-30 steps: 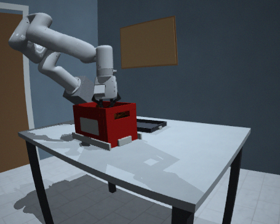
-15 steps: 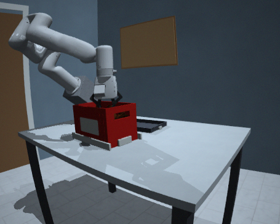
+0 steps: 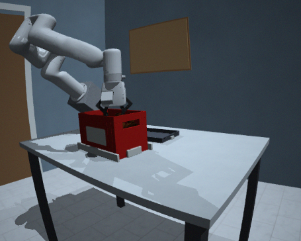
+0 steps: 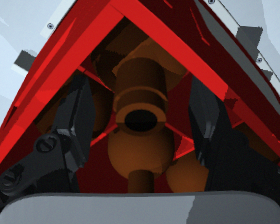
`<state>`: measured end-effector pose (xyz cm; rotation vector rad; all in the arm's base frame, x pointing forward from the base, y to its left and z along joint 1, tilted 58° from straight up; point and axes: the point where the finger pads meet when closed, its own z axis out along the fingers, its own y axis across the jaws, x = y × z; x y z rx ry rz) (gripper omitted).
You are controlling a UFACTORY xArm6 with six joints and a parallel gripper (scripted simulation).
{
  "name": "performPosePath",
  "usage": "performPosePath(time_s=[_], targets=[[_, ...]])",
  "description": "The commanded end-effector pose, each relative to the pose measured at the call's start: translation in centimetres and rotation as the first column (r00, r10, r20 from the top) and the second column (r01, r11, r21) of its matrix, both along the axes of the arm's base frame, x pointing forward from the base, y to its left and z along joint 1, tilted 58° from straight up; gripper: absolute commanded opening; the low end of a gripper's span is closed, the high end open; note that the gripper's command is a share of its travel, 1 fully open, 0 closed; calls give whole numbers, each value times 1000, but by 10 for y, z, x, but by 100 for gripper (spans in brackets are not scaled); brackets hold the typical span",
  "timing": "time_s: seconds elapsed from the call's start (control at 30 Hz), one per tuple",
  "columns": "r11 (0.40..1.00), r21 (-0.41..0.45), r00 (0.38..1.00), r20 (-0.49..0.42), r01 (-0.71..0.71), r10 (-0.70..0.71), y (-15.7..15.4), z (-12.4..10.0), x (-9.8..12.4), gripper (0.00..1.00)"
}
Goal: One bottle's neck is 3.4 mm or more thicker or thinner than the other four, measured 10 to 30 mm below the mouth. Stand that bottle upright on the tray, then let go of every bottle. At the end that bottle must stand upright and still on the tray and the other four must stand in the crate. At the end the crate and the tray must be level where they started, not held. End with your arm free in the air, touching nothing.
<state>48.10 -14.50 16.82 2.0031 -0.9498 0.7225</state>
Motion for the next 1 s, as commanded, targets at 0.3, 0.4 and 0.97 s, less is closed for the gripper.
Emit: performPosePath(time_s=[0.3,0.4,0.97], targets=[[1000,0,1000,2,-2,2,1,1,1,65],[1000,0,1000,2,-2,2,1,1,1,65],[1000,0,1000,2,-2,2,14,9,-2,65]])
